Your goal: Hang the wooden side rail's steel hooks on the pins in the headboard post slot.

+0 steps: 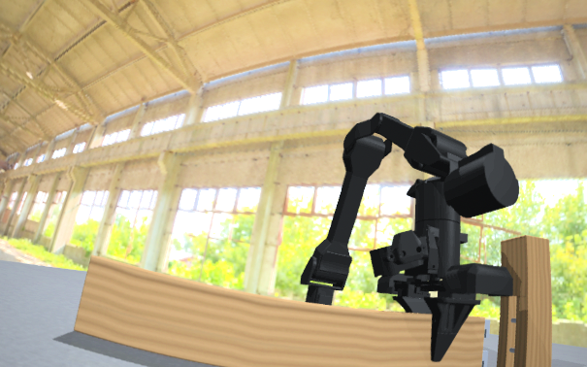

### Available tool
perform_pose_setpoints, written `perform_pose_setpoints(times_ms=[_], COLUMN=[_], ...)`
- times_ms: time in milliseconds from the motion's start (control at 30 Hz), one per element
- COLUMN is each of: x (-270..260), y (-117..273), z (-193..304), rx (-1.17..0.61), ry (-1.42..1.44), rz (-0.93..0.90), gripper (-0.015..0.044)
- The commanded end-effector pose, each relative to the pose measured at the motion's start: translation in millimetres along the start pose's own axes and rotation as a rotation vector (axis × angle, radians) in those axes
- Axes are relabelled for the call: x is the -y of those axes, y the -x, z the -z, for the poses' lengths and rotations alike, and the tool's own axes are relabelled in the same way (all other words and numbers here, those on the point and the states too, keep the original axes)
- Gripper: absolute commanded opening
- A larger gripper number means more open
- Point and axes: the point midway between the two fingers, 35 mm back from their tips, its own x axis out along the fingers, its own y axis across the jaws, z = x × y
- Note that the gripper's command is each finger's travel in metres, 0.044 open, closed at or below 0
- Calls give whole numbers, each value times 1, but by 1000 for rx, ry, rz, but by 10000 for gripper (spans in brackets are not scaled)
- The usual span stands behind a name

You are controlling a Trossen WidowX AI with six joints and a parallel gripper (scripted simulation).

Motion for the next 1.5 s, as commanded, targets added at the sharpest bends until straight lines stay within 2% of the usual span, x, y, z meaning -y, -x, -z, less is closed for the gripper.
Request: perform_pose_setpoints(times_ms=[0,1467], x=[6,3], y=[0,5], z=[0,0], rx=[1,2], ry=[-51,-90], rz=[4,4], gripper=[0,0])
